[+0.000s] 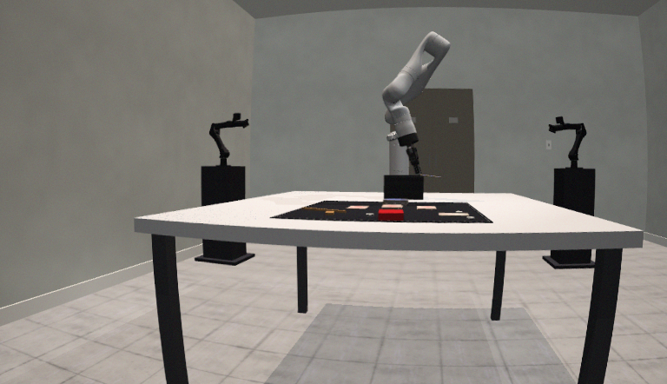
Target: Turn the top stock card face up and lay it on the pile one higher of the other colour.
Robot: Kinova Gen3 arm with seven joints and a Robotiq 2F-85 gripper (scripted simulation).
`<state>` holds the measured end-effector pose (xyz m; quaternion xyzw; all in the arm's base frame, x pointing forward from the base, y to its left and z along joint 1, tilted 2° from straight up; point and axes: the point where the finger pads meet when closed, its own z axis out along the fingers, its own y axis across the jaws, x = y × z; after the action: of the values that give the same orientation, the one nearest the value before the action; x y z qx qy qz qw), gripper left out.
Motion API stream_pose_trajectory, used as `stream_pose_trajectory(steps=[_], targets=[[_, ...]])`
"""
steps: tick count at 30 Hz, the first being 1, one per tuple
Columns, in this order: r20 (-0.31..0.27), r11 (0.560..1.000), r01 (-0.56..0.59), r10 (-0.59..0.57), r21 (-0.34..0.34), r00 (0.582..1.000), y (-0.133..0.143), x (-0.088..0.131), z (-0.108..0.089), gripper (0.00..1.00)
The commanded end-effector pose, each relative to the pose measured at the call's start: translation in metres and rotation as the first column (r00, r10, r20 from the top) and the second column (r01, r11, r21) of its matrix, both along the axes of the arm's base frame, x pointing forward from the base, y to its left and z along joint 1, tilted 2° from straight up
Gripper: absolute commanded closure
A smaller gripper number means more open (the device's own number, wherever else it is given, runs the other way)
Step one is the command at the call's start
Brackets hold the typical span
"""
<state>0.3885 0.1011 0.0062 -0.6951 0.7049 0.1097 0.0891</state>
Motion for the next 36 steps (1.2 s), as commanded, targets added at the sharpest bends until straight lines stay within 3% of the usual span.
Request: stream_pose_trajectory(steps=[1,19,36], targets=[[0.002,1.000,-0.011,0.011,-0.007,1.000,0.0043,-0.0002,0.0010,0.29],[-0.004,0.989,-0.016,0.015,-0.146,1.000,0.0066,-0.0003,0.0014,0.29],[-0.010,0.948,-0.022,0.020,-0.317,1.000,0.0097,-0.0001,0.0015,0.29]])
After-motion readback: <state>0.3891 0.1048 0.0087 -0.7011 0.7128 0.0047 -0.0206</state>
